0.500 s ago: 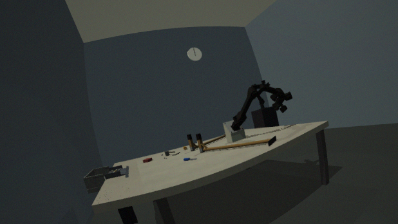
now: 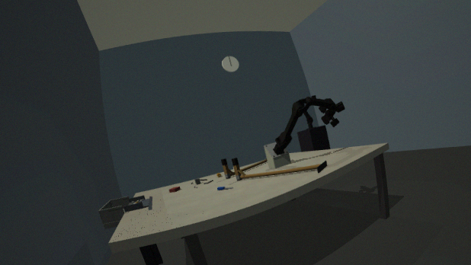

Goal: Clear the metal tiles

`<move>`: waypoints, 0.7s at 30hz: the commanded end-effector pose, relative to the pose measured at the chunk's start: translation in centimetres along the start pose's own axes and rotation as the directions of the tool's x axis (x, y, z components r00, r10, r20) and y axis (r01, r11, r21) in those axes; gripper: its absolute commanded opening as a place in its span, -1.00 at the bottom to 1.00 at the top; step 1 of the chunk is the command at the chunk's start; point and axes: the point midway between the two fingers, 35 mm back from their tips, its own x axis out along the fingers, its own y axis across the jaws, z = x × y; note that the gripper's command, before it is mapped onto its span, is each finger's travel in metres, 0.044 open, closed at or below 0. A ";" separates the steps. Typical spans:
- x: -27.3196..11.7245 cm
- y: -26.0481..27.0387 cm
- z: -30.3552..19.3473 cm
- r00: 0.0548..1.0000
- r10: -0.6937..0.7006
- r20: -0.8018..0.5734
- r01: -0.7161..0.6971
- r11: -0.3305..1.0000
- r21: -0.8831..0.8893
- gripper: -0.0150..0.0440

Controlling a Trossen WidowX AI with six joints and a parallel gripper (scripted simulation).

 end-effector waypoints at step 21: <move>-5.6 -4.8 -2.5 0.996 0.034 -0.077 -0.043 0.992 -0.116 1.00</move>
